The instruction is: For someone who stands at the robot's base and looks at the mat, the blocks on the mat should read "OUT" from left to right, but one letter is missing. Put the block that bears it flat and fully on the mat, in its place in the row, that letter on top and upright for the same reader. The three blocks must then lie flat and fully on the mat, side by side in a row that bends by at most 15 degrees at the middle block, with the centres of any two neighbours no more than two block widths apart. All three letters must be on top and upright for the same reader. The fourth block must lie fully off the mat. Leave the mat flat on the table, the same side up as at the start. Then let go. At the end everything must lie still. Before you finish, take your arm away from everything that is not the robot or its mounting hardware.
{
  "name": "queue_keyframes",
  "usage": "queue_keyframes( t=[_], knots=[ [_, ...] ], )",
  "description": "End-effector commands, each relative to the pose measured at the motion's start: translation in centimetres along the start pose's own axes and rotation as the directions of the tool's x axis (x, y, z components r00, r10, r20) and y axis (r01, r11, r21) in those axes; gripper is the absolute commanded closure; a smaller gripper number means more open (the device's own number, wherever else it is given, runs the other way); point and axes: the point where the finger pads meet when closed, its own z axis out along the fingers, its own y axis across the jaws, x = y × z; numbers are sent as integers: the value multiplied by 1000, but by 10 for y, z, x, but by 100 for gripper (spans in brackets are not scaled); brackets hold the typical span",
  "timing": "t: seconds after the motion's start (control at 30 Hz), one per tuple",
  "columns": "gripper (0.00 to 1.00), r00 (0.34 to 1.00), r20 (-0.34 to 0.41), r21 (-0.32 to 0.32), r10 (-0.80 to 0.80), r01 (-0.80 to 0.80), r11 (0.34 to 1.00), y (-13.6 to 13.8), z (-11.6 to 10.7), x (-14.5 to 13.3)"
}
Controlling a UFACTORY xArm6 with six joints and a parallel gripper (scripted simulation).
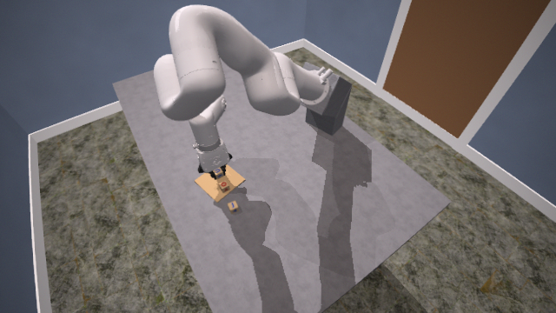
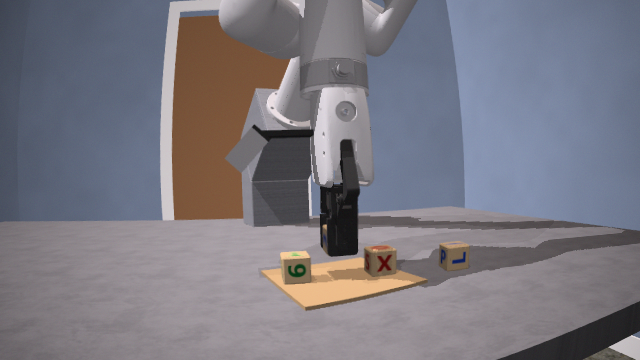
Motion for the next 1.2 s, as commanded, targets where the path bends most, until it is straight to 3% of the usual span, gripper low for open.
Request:
queue_keyframes(
  t=[0.0,1.17],
  knots=[
    [73,1000,0,21,-2,2,1000,-2,16,0],
    [73,1000,0,21,-2,2,1000,-2,23,0]
  ],
)
